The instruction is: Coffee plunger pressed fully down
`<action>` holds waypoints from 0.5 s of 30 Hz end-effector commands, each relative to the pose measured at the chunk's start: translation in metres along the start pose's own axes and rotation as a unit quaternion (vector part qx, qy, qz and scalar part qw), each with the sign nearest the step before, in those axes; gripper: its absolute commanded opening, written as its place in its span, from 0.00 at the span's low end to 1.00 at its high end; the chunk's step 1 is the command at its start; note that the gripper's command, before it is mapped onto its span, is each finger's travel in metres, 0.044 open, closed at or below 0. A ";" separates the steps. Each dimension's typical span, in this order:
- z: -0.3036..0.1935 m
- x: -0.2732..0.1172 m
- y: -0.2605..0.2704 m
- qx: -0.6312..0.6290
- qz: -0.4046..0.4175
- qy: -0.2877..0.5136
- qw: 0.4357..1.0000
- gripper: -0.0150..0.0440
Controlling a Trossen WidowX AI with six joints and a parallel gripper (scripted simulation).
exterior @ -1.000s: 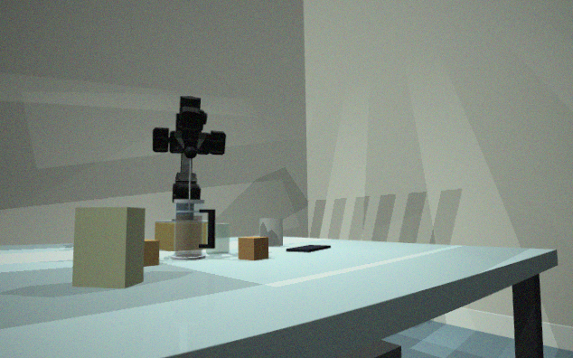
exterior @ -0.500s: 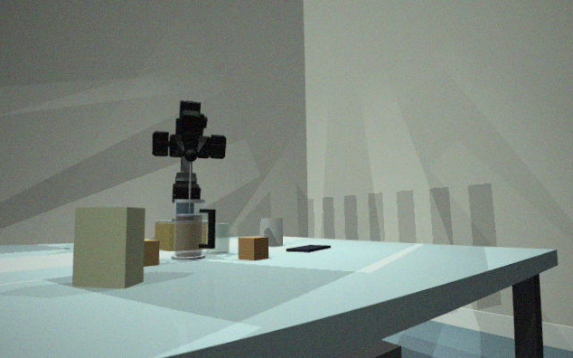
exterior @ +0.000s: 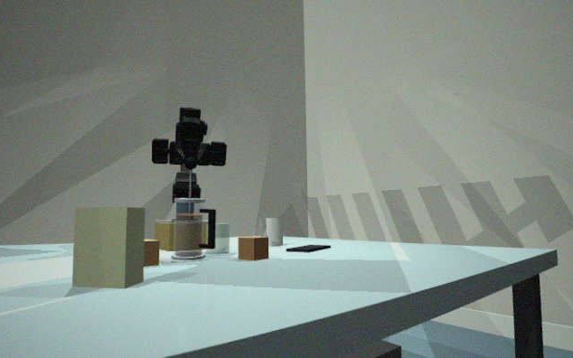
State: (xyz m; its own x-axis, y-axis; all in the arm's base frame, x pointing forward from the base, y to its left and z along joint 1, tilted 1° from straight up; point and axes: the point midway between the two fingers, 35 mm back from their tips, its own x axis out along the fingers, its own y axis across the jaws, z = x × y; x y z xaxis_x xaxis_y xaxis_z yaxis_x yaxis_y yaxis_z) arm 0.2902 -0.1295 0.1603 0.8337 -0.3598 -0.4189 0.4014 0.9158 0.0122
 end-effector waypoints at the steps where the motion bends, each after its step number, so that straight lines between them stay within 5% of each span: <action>1: -0.031 0.008 -0.001 0.000 -0.002 0.035 0.999 0.46; 15: -0.048 0.023 0.000 0.000 -0.002 0.035 0.999 0.46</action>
State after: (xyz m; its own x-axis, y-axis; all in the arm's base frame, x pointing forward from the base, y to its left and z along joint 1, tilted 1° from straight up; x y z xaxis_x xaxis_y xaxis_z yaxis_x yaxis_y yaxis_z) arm 0.2973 -0.1319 0.1370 0.8350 -0.3604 -0.4158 0.4007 0.9161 0.0105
